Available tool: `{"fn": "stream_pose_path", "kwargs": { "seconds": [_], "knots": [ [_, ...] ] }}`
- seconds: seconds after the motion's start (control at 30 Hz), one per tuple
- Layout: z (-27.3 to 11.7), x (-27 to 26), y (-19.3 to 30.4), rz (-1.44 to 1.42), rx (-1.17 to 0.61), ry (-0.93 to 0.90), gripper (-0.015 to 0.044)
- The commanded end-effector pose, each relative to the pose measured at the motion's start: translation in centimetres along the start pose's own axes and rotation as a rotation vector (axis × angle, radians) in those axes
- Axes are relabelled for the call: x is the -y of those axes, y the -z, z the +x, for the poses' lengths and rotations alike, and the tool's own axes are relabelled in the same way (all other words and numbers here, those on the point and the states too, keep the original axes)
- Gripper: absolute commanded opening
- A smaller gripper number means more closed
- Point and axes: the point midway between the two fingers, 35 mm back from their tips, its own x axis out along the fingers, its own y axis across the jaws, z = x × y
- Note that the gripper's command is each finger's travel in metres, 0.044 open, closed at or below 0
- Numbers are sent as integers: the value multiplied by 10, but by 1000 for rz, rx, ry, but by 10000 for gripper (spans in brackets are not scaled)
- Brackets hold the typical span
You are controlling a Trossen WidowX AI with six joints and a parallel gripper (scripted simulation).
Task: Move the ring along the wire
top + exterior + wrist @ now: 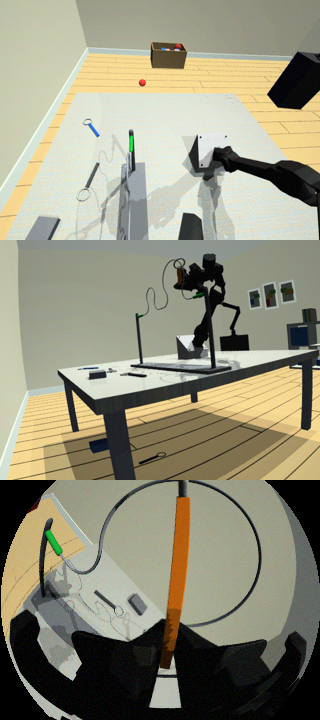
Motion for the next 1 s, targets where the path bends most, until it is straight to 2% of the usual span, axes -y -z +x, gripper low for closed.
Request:
{"fn": "stream_pose_path", "kwargs": {
  "seconds": [0.0, 0.97],
  "knots": [
    [-2, 1, -1, 45, 12, -17, -150],
    [-1, -8, -2, 327, 48, -156, -150]
  ]
}}
